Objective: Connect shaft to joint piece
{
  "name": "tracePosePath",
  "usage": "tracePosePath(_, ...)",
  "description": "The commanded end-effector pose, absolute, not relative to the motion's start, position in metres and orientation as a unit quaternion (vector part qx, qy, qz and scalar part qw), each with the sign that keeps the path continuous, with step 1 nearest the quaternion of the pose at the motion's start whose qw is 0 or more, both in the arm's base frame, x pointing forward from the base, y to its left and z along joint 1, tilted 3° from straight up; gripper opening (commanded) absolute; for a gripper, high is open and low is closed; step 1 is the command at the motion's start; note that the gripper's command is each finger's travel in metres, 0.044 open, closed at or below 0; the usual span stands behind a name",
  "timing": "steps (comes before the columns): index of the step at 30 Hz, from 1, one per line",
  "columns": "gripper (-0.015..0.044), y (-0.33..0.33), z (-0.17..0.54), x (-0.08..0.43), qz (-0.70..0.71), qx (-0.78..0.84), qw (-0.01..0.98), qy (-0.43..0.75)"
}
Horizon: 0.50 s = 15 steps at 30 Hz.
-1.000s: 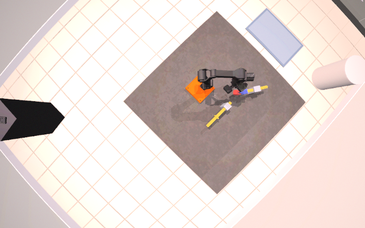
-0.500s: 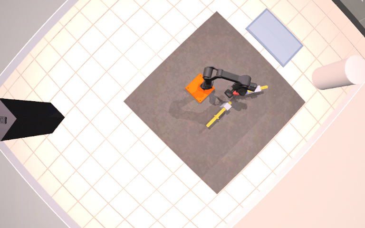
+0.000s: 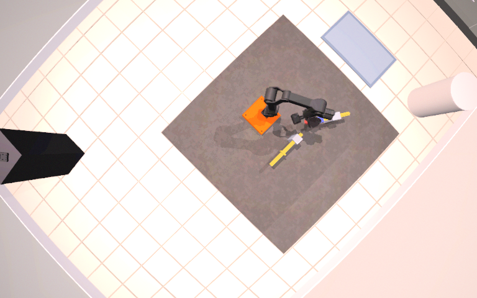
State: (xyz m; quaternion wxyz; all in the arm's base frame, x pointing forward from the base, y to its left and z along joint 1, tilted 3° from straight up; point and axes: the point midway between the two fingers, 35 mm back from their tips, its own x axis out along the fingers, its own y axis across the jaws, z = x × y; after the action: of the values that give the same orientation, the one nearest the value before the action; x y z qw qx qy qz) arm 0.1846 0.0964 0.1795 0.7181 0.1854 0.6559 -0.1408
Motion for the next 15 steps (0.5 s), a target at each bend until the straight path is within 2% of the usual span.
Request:
tracePosePath(1,0.044,0.0964,0.1811,0.1835,-0.17,0.235,0.711,0.641)
tracePosePath(15,0.044,0.0957,0.1775,0.1825,-0.287,0.391,0.652,0.582)
